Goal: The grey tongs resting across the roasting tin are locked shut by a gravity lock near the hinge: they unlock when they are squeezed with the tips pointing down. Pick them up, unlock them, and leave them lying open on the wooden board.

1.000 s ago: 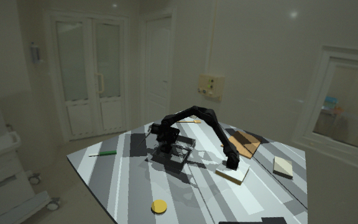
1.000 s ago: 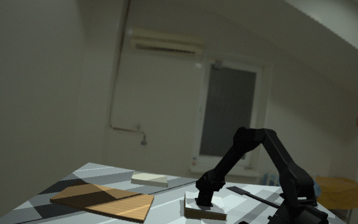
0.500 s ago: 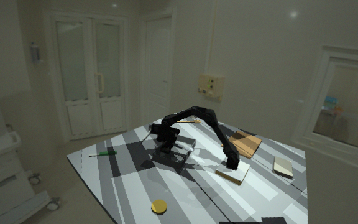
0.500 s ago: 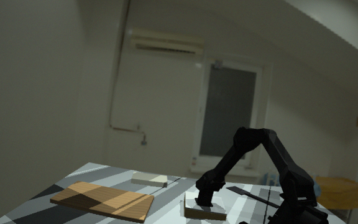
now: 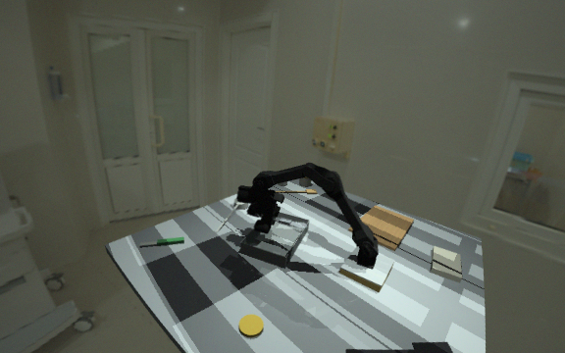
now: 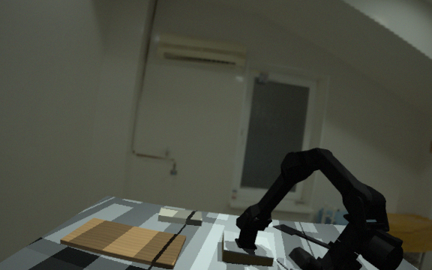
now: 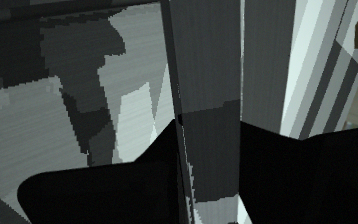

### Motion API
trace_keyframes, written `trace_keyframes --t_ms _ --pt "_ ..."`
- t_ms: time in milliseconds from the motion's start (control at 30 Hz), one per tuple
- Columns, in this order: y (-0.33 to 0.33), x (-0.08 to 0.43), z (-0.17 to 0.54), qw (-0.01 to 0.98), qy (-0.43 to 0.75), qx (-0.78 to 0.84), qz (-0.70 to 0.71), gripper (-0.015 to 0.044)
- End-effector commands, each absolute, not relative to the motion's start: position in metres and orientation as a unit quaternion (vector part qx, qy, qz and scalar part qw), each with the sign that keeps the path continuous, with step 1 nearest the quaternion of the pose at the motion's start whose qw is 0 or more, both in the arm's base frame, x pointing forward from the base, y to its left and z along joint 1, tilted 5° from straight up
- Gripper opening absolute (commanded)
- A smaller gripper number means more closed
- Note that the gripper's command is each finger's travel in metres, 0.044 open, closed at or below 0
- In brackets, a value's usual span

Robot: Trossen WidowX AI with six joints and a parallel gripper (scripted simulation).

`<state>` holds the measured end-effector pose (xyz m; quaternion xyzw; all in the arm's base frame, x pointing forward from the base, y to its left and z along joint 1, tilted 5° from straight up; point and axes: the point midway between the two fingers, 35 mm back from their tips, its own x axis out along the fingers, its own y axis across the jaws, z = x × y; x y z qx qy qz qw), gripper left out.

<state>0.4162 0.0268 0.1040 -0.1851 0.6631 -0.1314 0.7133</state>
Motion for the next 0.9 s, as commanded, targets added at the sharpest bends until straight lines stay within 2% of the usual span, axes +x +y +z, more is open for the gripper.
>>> trace_keyframes --t_ms 0,333,867 --pt "0.0252 0.4170 0.1360 0.728 0.647 -0.184 -0.133 -0.0150" --pt "0.0246 0.4164 0.1340 0.728 0.654 -0.169 -0.117 -0.0150" --pt "0.0240 0.4153 0.1314 0.737 0.674 -0.019 0.050 -0.0150"
